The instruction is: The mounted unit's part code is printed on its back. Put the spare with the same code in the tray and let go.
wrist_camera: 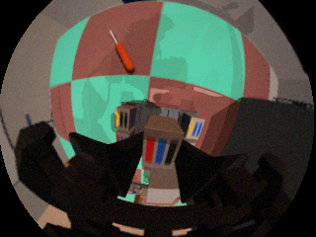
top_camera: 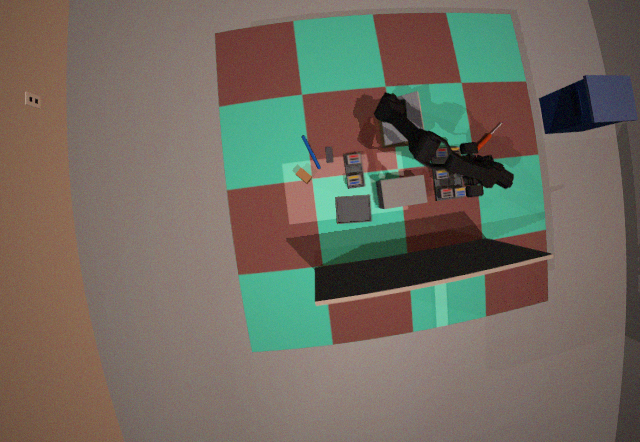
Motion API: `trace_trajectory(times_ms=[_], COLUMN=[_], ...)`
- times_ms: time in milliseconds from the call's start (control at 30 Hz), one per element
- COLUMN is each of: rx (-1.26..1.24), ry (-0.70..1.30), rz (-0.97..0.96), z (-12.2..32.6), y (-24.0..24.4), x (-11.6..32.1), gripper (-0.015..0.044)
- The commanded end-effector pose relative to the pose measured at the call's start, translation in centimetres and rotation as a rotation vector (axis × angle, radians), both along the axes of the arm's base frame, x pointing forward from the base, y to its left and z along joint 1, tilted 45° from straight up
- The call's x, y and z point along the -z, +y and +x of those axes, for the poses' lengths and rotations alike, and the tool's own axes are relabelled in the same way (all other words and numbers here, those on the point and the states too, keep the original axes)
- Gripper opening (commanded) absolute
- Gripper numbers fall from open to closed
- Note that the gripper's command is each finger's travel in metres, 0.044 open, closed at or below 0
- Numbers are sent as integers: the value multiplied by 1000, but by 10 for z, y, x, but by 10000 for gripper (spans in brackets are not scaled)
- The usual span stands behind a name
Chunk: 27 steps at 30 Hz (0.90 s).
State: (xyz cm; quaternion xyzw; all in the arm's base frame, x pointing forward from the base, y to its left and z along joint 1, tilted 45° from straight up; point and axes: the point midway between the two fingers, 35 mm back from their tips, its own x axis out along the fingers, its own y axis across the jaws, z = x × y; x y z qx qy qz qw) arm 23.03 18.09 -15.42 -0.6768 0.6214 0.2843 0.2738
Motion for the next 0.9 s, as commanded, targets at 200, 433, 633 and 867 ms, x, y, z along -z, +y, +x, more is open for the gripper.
trace_trajectory(times_ms=[200,433,633,867], rx=[3,7,8,41], ry=[3,6,7,-12], rz=[0,-2,-3,44], z=[-1,-7,-8,22], y=[23,52,57,44], x=[-18,-45,-51,-78], gripper=[0,0,0,0])
